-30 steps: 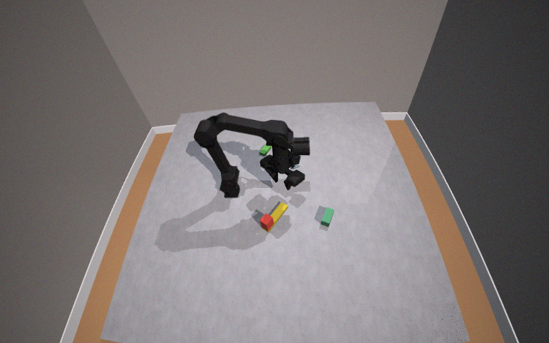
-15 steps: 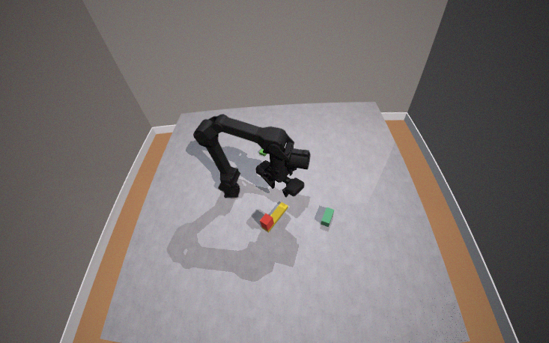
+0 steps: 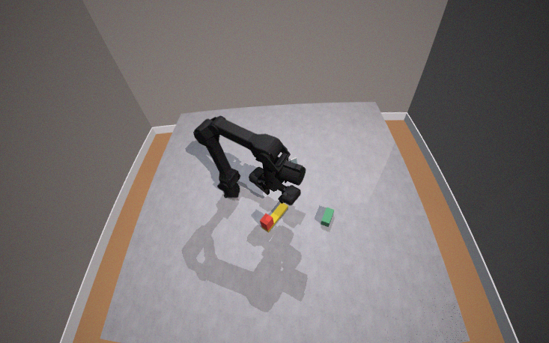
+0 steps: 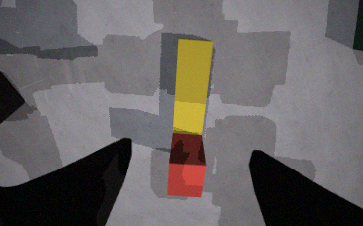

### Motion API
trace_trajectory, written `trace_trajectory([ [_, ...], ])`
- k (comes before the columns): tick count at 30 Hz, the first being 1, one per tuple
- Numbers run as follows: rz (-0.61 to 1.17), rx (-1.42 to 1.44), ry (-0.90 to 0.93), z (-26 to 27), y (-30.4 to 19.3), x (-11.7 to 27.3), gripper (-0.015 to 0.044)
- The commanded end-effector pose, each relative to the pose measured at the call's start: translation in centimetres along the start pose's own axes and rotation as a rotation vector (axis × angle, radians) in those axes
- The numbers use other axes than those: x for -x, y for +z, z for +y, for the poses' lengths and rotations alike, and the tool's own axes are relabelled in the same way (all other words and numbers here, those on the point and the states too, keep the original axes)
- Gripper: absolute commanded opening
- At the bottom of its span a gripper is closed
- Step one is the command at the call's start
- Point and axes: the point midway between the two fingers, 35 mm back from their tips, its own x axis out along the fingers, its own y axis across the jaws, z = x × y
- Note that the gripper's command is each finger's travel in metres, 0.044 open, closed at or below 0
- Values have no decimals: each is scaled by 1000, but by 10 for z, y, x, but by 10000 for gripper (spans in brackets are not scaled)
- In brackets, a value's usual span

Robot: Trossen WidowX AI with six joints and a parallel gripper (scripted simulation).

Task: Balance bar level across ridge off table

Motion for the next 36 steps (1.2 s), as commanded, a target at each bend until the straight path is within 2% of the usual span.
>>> trace_trajectory([
  [1,-26,20,1,-2,-12,5,315],
  [8,-33,27,1,-5,-16,-5,315],
  [22,-33,27,1,-3,-13,-92,315],
  [36,-33,27,1,-3,-13,-102,315],
])
